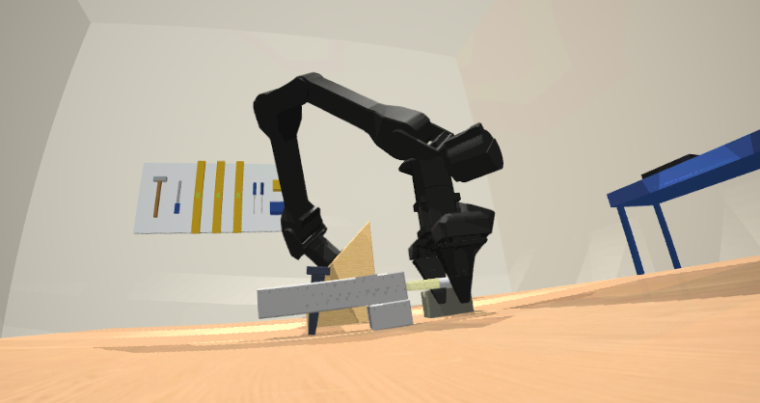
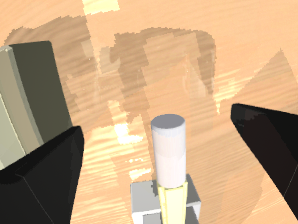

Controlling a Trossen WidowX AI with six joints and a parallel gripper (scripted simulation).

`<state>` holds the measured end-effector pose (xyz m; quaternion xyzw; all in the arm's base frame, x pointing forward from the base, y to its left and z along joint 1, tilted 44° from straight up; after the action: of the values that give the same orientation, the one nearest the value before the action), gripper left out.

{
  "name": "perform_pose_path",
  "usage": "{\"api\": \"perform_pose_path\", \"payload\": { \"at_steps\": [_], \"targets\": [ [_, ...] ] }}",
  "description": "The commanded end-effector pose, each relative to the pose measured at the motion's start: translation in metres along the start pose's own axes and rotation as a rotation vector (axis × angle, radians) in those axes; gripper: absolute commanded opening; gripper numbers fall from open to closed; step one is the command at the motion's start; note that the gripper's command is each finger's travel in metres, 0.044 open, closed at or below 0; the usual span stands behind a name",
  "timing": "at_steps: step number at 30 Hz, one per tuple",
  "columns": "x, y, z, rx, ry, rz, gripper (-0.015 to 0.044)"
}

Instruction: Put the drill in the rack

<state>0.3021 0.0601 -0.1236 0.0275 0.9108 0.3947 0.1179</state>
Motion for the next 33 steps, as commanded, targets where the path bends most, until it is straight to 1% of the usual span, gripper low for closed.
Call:
{"api": "perform_pose_path", "payload": {
  "at_steps": [1, 31, 33],
  "targets": [
    [-0.0002, -0.0013, -0.0029, 0.004, 0.002, -0.002, 0.044],
    [-0.001, -0.0057, -0.0123, 0.005, 0.002, -0.002, 0.044],
    [-0.0011, -0.0043, -0.0098, -0.001, -0.001, 0.0, 0.0387]
  ]
}}
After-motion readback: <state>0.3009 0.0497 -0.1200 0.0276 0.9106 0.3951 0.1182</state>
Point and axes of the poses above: the point midway between the two fingers, 35 mm back from their tips, its own y axis back along the fingers, its own x axis across the jaws, z = x × y, the point moved 1 cm from there along y, back along the fingers, and after that the axes turned 8 degrees about -y, right-handed, at the moved point
